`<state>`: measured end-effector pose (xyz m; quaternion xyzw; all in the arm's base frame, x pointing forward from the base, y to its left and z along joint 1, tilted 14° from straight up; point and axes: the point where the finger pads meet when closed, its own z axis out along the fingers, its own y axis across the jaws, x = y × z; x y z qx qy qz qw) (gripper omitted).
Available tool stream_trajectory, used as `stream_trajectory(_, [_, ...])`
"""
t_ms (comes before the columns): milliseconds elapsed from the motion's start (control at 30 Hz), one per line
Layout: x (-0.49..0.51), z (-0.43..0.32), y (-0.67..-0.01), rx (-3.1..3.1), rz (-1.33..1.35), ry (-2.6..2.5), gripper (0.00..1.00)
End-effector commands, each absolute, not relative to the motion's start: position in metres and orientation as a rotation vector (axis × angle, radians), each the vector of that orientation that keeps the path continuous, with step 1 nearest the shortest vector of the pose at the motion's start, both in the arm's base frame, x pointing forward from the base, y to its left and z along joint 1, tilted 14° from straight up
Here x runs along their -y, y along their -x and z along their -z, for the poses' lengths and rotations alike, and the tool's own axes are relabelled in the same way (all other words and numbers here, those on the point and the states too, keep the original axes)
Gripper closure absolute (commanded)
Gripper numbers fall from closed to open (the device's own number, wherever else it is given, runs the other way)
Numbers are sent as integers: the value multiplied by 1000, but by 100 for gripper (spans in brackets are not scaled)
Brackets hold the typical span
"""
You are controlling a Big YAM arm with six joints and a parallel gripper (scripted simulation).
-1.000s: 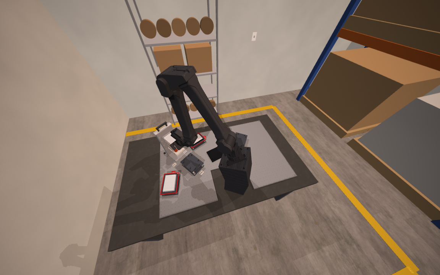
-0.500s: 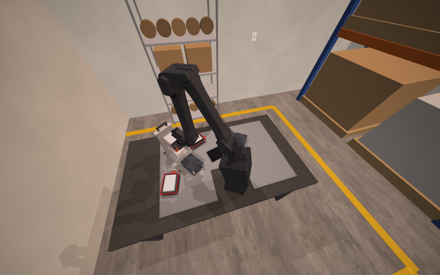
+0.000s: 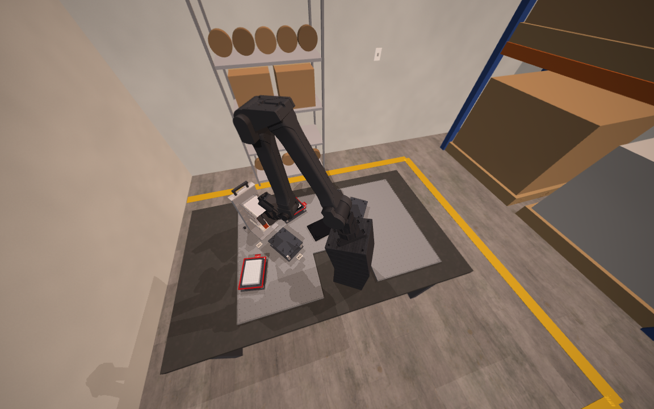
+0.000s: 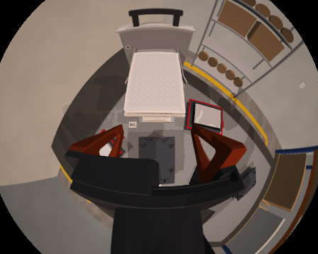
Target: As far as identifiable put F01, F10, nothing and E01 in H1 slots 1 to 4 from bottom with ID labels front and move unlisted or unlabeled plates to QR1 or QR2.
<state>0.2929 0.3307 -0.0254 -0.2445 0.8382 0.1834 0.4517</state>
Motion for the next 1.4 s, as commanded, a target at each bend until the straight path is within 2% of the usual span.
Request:
stream_trajectory(0, [-331,27,-284,-2069,-473,600,0])
stream_trajectory(1133, [-301,38,-243,-2074,-468,602,0])
stream_trajectory(1167, [-299,41,-241,-2075,-468,602,100])
stream_trajectory(1367, [-301,38,-246,-2066,-464,599,100])
